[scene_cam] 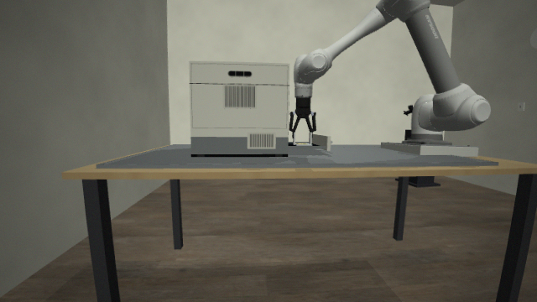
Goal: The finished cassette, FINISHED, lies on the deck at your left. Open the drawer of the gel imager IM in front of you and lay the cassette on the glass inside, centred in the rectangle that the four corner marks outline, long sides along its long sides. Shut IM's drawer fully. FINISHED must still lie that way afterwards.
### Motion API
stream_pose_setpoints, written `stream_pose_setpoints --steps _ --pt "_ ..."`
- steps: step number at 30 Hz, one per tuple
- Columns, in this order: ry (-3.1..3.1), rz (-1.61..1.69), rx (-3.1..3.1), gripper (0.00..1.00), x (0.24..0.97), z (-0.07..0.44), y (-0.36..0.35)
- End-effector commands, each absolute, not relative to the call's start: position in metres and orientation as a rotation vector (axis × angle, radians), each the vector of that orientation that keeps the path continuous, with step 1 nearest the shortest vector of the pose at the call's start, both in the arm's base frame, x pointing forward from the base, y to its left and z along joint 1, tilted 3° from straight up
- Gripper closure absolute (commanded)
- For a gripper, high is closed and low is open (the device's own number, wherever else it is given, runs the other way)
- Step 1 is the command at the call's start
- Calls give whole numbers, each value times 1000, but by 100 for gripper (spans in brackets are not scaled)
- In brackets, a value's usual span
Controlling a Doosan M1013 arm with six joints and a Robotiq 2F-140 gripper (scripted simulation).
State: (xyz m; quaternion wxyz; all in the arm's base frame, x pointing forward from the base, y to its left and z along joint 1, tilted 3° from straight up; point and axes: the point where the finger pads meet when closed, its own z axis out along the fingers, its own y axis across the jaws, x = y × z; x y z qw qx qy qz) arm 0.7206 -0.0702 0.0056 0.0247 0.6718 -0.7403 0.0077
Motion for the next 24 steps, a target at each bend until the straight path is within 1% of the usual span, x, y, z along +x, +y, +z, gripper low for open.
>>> stream_pose_setpoints --steps 1,3,4,24 --pt "-2290 24 2078 90 721 6 -70" --pt "-2290 24 2078 90 721 6 -70" --pt "-2290 24 2078 38 721 6 -70" --pt "-2290 24 2078 38 721 6 -70"
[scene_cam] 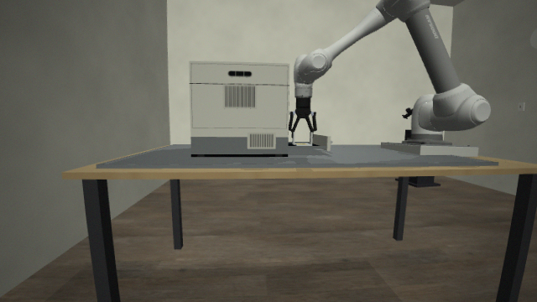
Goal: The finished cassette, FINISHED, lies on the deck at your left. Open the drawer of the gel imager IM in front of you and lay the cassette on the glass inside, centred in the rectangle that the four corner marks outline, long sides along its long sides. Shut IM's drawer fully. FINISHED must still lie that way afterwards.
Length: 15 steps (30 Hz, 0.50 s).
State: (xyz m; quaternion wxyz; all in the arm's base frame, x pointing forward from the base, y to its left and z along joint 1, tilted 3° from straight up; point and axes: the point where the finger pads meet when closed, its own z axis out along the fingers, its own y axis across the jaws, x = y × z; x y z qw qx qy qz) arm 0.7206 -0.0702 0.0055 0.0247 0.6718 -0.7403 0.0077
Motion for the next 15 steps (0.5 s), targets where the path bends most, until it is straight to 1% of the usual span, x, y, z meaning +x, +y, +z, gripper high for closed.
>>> stream_pose_setpoints --steps 1,15 --pt "-2290 24 2078 38 721 6 -70" --pt "-2290 24 2078 38 721 22 -69"
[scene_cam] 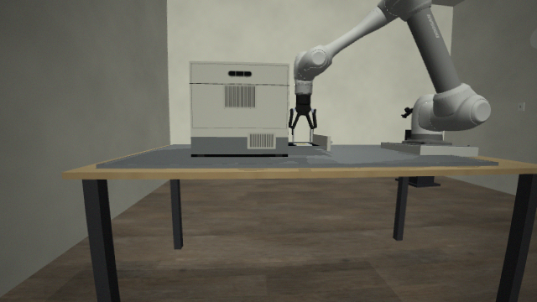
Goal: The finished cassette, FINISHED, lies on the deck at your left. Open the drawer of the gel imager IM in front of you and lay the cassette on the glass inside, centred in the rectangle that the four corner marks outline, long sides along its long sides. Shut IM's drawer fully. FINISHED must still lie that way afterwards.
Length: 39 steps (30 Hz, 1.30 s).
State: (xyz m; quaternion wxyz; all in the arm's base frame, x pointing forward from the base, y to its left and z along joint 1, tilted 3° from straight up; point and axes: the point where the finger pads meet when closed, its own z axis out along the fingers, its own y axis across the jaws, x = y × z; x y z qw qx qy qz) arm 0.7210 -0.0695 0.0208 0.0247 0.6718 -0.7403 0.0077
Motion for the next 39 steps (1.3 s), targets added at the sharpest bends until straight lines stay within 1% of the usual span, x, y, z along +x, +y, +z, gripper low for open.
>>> stream_pose_setpoints --steps 1,39 --pt "-2290 24 2078 38 721 22 -69" --pt "-2290 24 2078 38 722 67 -67"
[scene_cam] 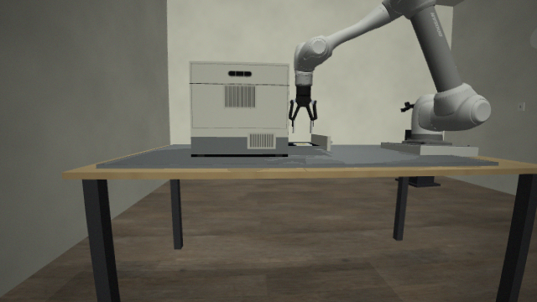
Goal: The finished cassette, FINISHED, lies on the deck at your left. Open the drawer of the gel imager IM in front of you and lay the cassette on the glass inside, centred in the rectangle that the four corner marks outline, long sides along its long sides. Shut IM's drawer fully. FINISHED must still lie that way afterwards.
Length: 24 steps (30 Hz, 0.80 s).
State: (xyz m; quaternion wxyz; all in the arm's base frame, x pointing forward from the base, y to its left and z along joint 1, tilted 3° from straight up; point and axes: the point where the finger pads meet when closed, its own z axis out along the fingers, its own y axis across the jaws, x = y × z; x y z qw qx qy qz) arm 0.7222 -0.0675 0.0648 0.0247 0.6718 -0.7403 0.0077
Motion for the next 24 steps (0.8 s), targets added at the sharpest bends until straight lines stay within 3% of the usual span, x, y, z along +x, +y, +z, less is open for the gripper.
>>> stream_pose_setpoints --steps 1,24 --pt "-2290 24 2078 38 722 68 -67" --pt "-2290 24 2078 38 709 84 -65"
